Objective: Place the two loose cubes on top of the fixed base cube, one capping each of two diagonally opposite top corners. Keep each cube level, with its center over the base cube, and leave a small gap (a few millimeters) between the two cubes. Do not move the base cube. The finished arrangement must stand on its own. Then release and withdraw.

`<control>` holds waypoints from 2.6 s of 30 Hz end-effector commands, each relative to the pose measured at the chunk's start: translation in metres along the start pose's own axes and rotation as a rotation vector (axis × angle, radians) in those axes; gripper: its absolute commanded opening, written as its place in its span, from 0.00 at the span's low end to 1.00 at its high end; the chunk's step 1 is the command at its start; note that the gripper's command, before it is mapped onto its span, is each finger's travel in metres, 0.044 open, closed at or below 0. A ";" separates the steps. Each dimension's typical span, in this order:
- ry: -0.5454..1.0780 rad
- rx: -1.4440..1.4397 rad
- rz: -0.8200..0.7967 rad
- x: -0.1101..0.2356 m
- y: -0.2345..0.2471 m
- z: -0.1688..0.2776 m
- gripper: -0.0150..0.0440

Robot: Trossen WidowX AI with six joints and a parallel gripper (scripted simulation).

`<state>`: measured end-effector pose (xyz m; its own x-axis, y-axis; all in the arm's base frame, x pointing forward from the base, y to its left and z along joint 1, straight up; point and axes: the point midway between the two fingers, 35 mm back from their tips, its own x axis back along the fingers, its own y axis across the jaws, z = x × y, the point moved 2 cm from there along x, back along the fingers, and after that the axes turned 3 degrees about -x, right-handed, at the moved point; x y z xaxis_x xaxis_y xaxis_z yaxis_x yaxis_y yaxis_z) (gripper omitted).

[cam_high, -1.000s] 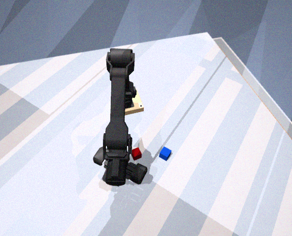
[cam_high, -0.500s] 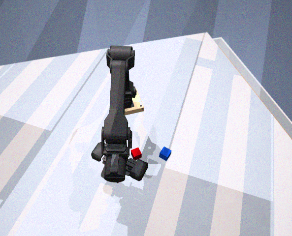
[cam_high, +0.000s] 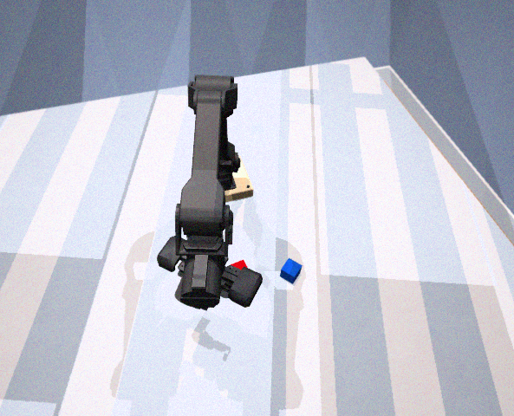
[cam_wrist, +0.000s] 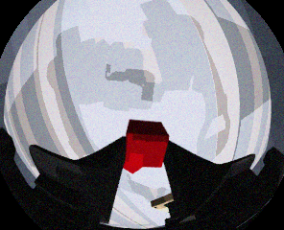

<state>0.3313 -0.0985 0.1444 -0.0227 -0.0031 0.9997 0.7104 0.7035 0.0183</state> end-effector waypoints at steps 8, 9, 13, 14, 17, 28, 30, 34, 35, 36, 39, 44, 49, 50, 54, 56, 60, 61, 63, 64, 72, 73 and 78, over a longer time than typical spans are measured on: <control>-0.013 0.019 -0.003 0.015 0.005 0.006 0.43; -0.014 0.029 -0.004 0.014 0.008 0.008 0.43; -0.014 0.067 -0.005 0.012 0.017 0.017 0.43; -0.014 0.077 -0.006 0.011 0.019 0.020 0.43; -0.014 0.105 -0.007 0.010 0.025 0.027 0.43; -0.013 0.210 -0.010 0.003 0.046 0.054 0.43; -0.013 0.229 -0.011 0.002 0.050 0.059 0.43; -0.012 0.266 -0.012 -0.001 0.056 0.070 0.43; -0.012 0.276 -0.012 -0.002 0.058 0.073 0.43; -0.011 0.285 -0.012 -0.002 0.059 0.075 0.43; -0.010 0.313 -0.013 -0.004 0.063 0.084 0.43; -0.009 0.360 -0.013 -0.008 0.070 0.097 0.43; -0.007 0.406 -0.014 -0.011 0.076 0.111 0.43; -0.007 0.416 -0.014 -0.012 0.077 0.114 0.43; -0.005 0.453 -0.014 -0.014 0.080 0.126 0.43; -0.004 0.471 -0.014 -0.016 0.082 0.131 0.43; -0.003 0.509 -0.014 -0.019 0.085 0.143 0.43; -0.003 0.518 -0.014 -0.019 0.086 0.146 0.43; -0.002 0.536 -0.014 -0.021 0.087 0.151 0.43; -0.001 0.546 -0.014 -0.021 0.088 0.154 0.43; 0.001 0.618 -0.014 -0.027 0.091 0.176 0.43; 0.002 0.623 -0.014 -0.027 0.091 0.178 0.43; 0.002 0.625 -0.014 -0.027 0.091 0.178 0.43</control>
<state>0.2736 0.0920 0.1171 -0.0273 -0.0184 0.9995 0.1743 0.9844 0.0229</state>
